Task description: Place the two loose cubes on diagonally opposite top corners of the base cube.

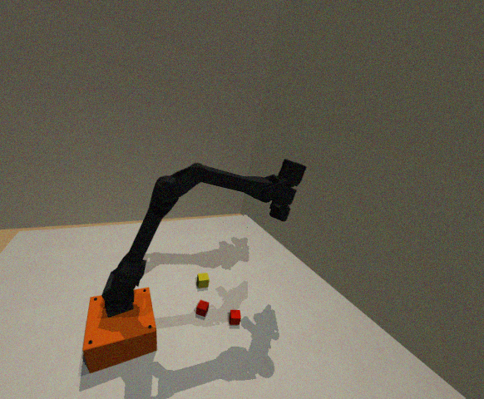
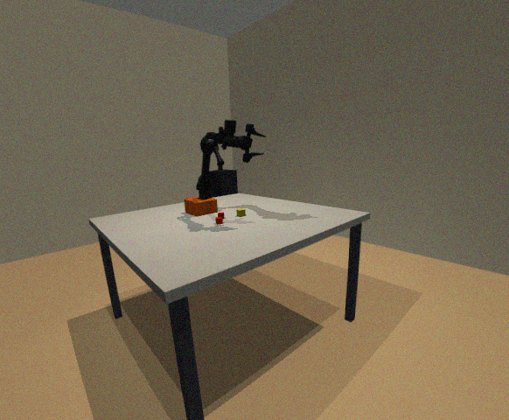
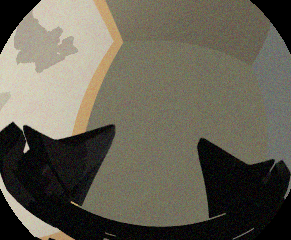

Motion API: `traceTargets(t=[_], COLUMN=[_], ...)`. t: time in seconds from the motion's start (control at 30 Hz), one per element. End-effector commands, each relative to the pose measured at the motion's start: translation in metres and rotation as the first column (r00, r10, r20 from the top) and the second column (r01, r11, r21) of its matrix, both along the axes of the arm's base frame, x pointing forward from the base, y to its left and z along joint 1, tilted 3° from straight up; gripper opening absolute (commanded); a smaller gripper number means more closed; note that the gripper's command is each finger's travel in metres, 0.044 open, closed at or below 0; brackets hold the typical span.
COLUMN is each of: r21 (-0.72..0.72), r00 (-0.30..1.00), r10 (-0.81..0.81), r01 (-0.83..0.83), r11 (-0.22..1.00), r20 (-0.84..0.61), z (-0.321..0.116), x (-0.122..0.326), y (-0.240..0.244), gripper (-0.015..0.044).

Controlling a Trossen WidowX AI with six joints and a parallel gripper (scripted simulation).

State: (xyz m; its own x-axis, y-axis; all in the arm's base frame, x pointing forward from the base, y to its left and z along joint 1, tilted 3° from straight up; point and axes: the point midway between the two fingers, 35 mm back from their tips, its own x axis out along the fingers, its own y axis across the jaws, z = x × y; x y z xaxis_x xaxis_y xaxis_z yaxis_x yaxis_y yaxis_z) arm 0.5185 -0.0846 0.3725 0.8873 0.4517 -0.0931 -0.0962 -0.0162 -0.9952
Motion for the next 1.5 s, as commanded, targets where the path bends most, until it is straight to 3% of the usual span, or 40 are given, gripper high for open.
traceTargets(t=[0.0,0.13,0.33,0.47,0.63,0.83,1.07,1.47], r21=[0.010,0.190,0.379,0.382,0.252,-0.030,-0.364,-0.390], r00=[1.000,0.968,0.777,0.580,0.298,-0.033,-0.334,-0.358], r10=[-0.006,-0.103,-0.198,-0.200,-0.144,-0.019,0.151,0.167], r01=[0.006,0.149,0.492,0.720,0.929,0.993,0.793,0.761], r11=[1.000,0.970,0.784,0.580,0.271,-0.114,-0.488,-0.518], r20=[-0.011,-0.229,-0.598,-0.790,-0.944,-0.999,-0.930,-0.919], z=[-0.002,-0.036,-0.101,-0.143,-0.192,-0.241,-0.278,-0.295], x=[0.000,-0.001,-0.017,-0.037,-0.073,-0.128,-0.202,-0.207], y=[-0.001,-0.017,-0.044,-0.058,-0.071,-0.080,-0.082,-0.082], gripper=[0.0374,0.0269,0.0265,0.0265,0.0265,0.0265,0.0265,0.0265])
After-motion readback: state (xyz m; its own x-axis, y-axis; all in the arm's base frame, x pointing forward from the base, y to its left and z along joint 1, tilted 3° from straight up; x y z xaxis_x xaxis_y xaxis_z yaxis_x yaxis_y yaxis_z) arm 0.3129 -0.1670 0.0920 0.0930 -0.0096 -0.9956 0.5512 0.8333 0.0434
